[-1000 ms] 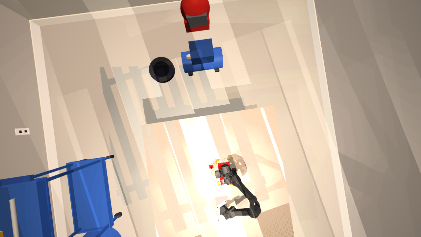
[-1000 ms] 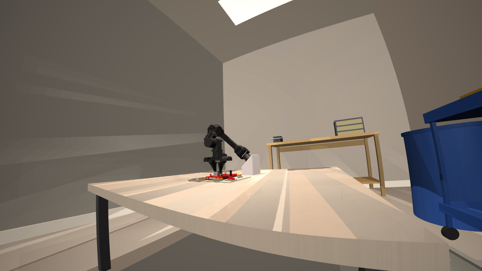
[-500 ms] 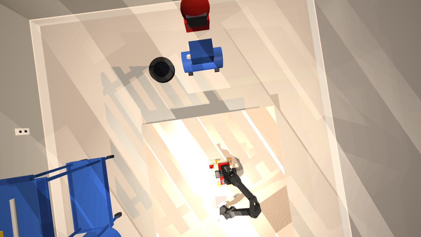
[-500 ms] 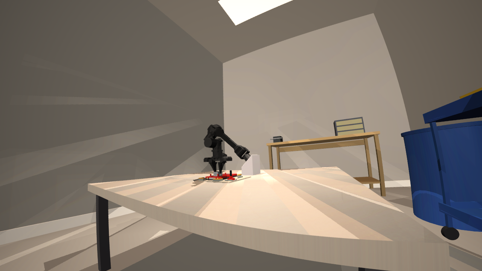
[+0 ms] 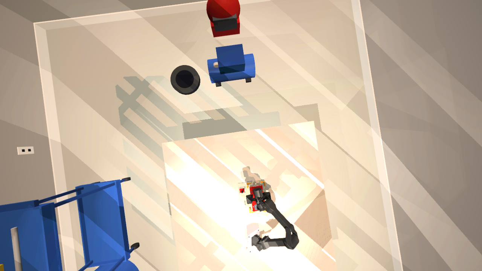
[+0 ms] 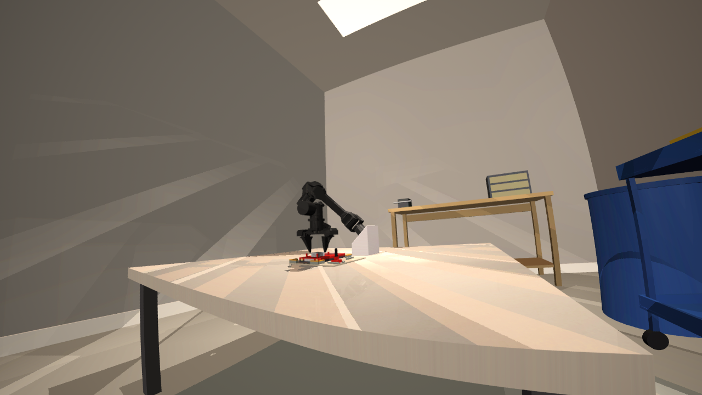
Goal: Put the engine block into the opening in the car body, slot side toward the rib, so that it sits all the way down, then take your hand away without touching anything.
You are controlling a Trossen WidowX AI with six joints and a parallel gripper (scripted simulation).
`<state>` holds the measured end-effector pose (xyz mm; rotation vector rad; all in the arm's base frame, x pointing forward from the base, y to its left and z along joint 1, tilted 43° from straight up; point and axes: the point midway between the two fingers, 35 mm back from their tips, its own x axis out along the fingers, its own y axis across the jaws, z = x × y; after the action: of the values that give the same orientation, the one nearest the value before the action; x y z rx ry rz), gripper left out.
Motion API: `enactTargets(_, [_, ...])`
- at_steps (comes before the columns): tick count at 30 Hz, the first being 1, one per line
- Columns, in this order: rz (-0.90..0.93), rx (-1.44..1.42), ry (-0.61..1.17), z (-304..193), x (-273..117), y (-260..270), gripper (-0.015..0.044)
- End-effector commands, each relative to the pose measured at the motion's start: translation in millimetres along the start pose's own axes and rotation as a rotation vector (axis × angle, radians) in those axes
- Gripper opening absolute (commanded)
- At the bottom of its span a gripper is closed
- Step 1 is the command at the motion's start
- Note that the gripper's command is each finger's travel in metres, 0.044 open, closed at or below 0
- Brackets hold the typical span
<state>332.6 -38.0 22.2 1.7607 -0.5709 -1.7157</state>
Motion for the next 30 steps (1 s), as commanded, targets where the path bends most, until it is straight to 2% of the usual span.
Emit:
enactTargets(1, [-0.001, 0.000, 0.000, 0.0, 0.0, -0.1, 0.0440])
enactTargets(16, [0.001, -0.003, -0.002, 0.9, -13.7, -1.0, 0.0440])
enactTargets(30, [0.001, -0.003, -0.002, 0.9, -13.7, -1.0, 0.0072])
